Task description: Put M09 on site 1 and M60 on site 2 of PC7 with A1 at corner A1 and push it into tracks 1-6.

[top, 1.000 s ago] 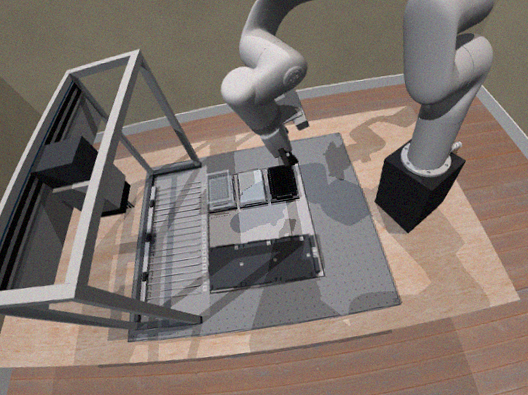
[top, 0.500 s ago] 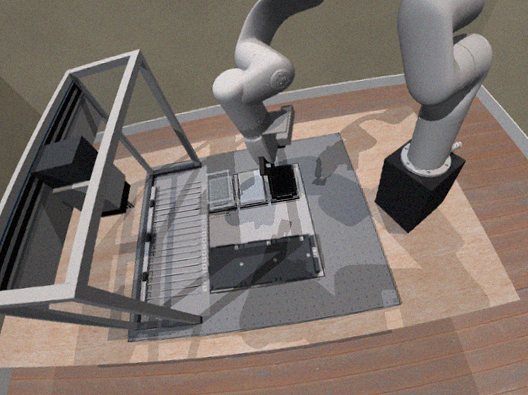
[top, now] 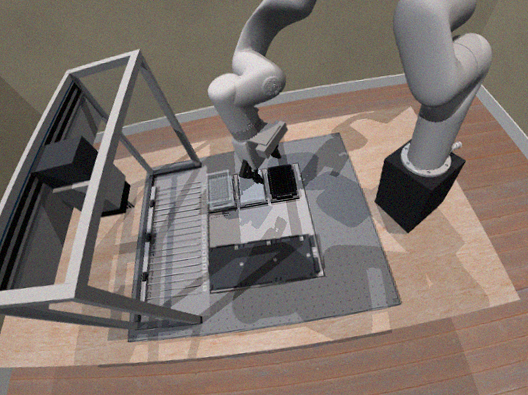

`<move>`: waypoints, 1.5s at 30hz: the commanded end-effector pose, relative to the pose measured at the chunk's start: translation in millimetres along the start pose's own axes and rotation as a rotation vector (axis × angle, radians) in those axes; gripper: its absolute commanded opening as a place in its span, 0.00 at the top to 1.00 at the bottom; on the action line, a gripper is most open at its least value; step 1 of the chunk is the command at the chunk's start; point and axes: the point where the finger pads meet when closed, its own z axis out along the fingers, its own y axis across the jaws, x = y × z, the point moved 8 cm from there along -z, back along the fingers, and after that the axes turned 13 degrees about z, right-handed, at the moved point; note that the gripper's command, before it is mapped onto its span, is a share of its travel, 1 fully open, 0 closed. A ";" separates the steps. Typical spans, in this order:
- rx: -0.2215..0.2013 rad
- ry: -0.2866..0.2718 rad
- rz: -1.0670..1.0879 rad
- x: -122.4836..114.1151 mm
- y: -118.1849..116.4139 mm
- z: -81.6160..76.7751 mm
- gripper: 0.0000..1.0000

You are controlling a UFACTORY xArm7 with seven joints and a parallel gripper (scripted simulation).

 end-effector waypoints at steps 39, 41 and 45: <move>-0.185 -0.090 0.863 -83.5 17.3 31.1 0.00; -0.185 -0.090 0.863 -83.5 17.3 31.1 0.00; -0.185 -0.090 0.863 -83.5 17.3 31.1 0.00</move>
